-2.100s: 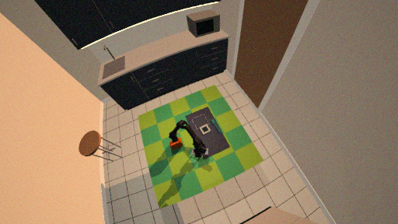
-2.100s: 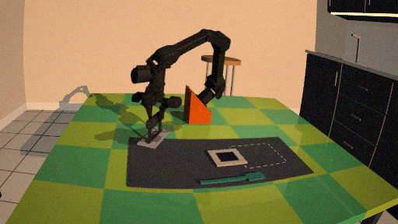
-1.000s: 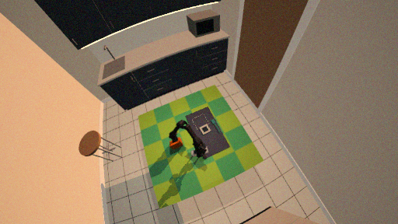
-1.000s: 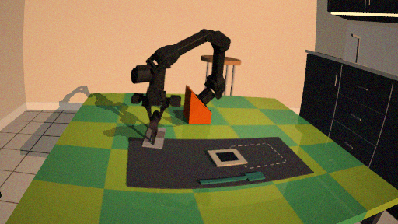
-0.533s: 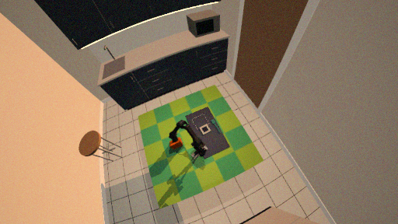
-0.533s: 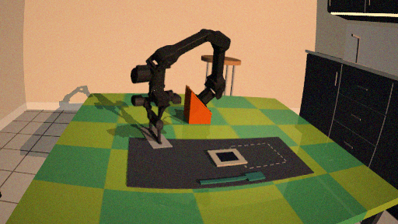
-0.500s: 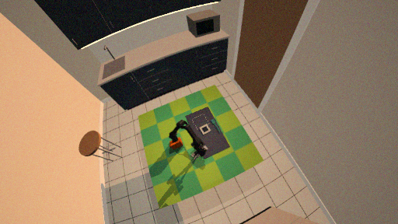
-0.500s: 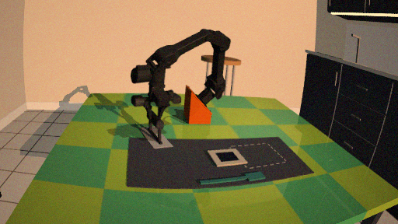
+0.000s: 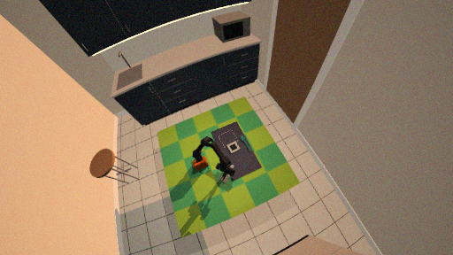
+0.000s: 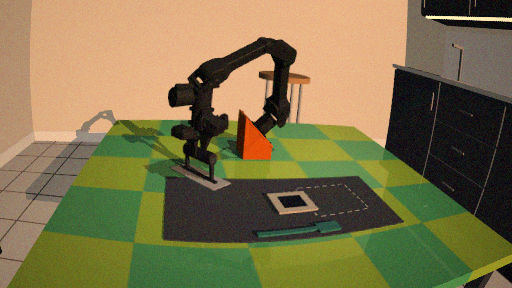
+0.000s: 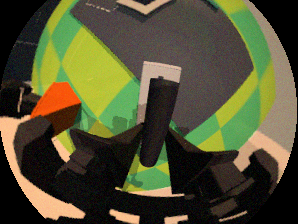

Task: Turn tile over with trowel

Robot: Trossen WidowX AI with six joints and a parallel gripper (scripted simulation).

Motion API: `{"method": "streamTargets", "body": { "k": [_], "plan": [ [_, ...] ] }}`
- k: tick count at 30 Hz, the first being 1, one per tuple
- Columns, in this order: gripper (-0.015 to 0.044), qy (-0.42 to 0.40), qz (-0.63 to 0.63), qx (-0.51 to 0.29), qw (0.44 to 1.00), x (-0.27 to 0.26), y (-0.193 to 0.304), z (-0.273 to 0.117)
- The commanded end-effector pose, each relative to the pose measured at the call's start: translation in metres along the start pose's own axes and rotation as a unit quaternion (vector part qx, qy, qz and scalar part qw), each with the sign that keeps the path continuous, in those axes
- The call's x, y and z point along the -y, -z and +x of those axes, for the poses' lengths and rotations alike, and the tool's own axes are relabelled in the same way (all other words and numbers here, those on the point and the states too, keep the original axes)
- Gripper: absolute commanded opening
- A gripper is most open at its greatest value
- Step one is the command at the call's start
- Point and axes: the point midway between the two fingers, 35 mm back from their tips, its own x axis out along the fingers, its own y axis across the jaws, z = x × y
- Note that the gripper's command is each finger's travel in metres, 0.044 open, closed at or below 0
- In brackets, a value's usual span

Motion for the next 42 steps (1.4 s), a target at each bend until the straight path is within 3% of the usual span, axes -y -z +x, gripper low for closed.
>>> {"method": "streamTargets", "body": {
  "k": [1,5,11,29,34,42],
  "plan": [
    [0.013,-0.001,-0.035,0.004,0.999,0.0,-0.002,0.001],
    [0.013,-0.001,-0.035,0.004,0.999,0.0,-0.002,0.001],
    [0.027,-0.001,-0.035,0.004,0.999,0.0,-0.002,0.001],
    [0.027,-0.001,-0.035,0.004,0.999,0.0,-0.002,0.001],
    [0.027,-0.001,-0.045,0.004,0.999,-0.003,-0.001,-0.042],
    [0.027,-0.001,-0.035,0.004,0.999,-0.002,0.0,-0.045]
  ]
}}
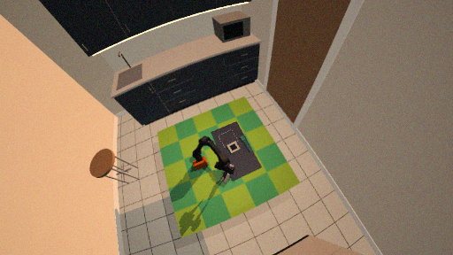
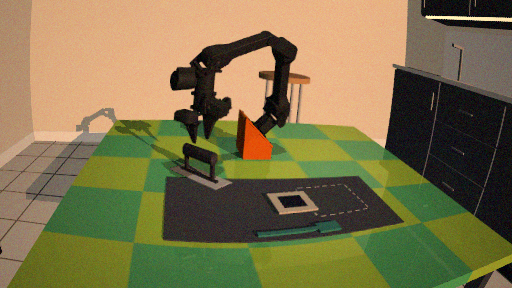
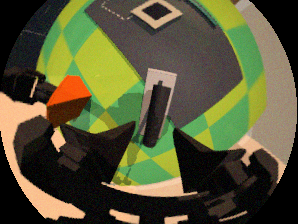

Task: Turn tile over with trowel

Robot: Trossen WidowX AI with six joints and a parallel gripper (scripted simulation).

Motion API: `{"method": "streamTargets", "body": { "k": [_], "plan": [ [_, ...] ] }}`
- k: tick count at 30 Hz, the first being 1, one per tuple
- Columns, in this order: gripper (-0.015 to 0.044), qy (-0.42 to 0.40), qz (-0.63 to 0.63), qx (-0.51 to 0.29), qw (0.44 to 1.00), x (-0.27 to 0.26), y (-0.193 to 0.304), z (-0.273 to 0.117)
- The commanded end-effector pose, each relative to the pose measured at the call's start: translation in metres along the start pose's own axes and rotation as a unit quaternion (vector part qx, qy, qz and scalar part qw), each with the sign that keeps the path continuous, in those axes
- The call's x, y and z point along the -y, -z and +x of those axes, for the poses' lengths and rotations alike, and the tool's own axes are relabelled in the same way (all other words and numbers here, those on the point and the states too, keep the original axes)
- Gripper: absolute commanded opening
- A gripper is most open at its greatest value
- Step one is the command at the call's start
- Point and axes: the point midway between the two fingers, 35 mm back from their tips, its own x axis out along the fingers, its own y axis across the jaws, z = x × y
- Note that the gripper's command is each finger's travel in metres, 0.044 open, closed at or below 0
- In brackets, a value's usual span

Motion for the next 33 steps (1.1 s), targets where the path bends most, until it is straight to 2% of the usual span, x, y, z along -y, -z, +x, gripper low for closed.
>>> {"method": "streamTargets", "body": {
  "k": [1,33],
  "plan": [
    [0.027,-0.003,0.015,-0.002,1.0,0.002,0.003,0.001],
    [0.027,-0.003,0.017,-0.002,1.0,0.002,0.003,0.046]
  ]
}}
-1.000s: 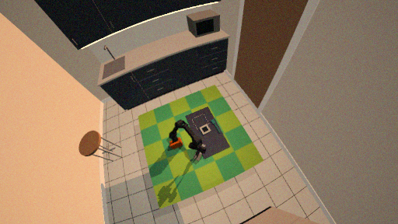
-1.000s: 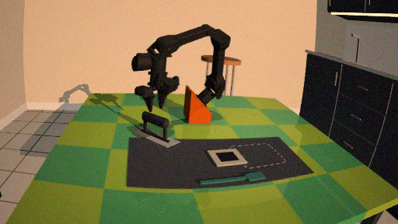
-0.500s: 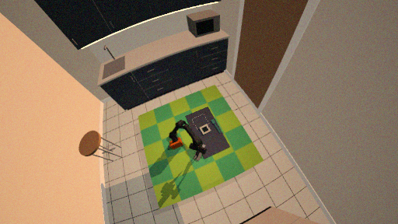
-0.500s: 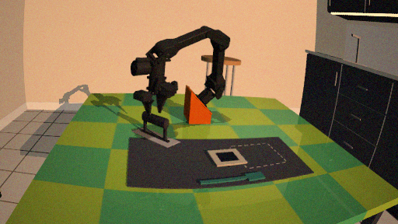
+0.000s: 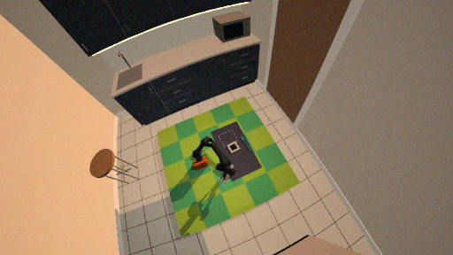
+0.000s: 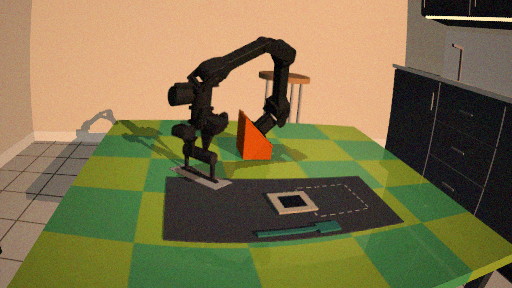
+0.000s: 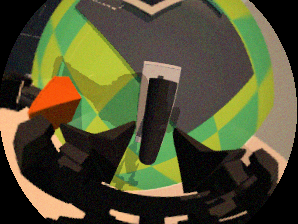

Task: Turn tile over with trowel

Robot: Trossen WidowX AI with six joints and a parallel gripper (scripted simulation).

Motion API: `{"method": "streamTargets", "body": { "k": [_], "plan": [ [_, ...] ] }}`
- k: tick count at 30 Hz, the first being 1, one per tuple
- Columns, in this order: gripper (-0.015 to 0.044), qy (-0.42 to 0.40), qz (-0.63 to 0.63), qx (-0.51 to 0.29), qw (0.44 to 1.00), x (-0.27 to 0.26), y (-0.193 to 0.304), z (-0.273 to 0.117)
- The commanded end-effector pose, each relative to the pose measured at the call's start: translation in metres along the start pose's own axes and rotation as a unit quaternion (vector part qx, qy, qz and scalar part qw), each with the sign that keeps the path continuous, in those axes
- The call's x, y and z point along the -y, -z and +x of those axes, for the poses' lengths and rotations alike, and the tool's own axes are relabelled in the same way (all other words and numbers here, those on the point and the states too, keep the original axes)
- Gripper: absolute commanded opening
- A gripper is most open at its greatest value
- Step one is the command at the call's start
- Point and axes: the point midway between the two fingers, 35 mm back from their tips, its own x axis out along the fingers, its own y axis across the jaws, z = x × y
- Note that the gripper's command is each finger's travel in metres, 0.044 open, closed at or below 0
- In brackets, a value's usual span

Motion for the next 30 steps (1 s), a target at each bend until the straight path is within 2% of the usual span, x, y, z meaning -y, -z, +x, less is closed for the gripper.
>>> {"method": "streamTargets", "body": {
  "k": [1,5,6,30],
  "plan": [
    [0.0244,-0.002,0.004,0.002,1.0,-0.0014,-0.0005,0.0042],
    [0.0139,-0.002,0.004,0.002,1.0,-0.0014,-0.0005,0.0042],
    [0.0132,-0.002,0.004,0.002,1.0,-0.0014,-0.0005,0.0042],
    [0.013,-0.002,-0.017,0.002,1.0,-0.0014,-0.0005,0.0042]
  ]
}}
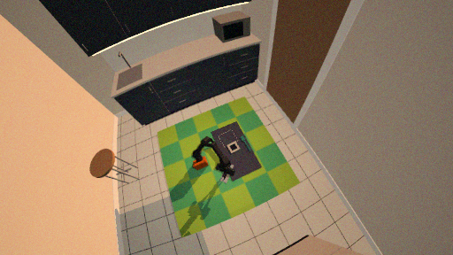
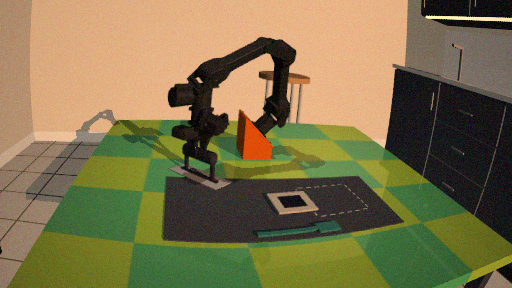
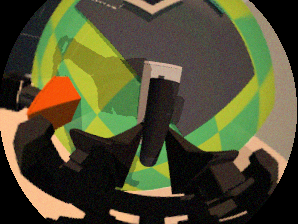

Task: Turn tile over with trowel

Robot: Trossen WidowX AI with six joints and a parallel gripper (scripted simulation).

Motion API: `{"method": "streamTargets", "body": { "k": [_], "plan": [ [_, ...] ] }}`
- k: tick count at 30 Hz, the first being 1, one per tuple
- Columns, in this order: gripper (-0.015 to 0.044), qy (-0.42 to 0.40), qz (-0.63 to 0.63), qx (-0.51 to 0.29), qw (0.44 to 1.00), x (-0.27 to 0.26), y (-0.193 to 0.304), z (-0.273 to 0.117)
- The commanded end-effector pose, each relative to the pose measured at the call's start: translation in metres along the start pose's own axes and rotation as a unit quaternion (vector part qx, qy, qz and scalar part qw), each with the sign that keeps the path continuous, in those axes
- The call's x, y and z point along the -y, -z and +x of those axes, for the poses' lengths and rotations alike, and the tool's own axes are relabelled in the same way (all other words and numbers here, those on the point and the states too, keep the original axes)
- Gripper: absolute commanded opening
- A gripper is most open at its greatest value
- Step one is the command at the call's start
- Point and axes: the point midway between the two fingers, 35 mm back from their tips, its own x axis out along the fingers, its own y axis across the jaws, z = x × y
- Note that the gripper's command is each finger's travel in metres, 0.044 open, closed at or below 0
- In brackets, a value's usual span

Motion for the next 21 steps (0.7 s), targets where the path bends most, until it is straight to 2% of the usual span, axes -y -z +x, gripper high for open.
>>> {"method": "streamTargets", "body": {
  "k": [1,12,18,21],
  "plan": [
    [0.013,0.0,-0.032,0.002,0.999,0.0,-0.0006,0.0007],
    [0.013,0.0,-0.186,0.002,0.982,0.0,-0.0006,0.0007],
    [0.013,0.0,-0.195,0.002,0.981,0.0,-0.0006,0.0007],
    [0.0209,0.0,-0.195,0.002,0.981,0.0,-0.0006,0.0007]
  ]
}}
